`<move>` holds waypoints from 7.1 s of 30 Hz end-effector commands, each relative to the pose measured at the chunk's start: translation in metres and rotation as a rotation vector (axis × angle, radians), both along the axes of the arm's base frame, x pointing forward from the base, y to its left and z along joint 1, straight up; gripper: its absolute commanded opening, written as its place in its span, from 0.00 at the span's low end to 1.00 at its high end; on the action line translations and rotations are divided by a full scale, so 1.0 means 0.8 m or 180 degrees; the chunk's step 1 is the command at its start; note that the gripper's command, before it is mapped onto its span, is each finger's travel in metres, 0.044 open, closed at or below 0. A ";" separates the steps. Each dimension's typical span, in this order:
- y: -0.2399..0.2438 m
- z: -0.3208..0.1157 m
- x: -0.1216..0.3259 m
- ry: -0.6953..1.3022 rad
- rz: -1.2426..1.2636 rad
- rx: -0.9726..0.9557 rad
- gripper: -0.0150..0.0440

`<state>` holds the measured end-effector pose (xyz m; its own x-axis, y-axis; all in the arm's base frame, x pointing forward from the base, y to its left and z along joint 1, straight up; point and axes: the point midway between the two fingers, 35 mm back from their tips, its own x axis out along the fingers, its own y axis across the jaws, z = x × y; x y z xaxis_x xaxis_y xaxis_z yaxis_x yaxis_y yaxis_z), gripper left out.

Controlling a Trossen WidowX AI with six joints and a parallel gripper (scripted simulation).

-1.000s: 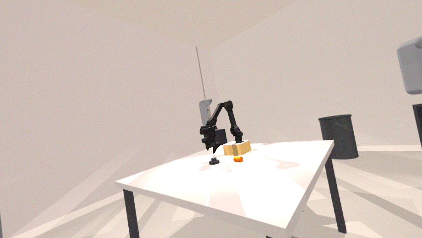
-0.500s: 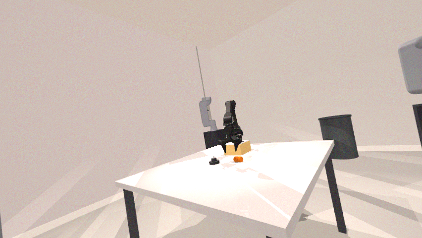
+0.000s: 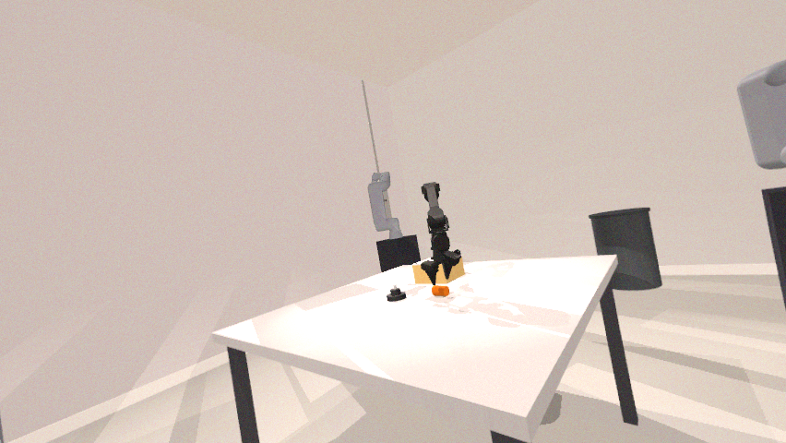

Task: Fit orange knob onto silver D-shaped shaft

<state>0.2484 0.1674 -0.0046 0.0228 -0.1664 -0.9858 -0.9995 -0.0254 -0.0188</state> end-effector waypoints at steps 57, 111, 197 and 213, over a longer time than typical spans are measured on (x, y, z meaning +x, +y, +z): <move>0.000 -0.054 0.003 -0.0014 0.0013 0.0121 0.56; -0.073 -0.037 0.004 0.0082 0.0071 0.3076 0.56; -0.093 0.074 -0.004 0.0191 0.0058 0.0927 1.00; -0.095 0.087 0.001 -0.0114 -0.1368 0.0585 1.00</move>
<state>0.2488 0.0918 0.0647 0.0229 0.0153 -0.9996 -0.9777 0.2092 -0.0192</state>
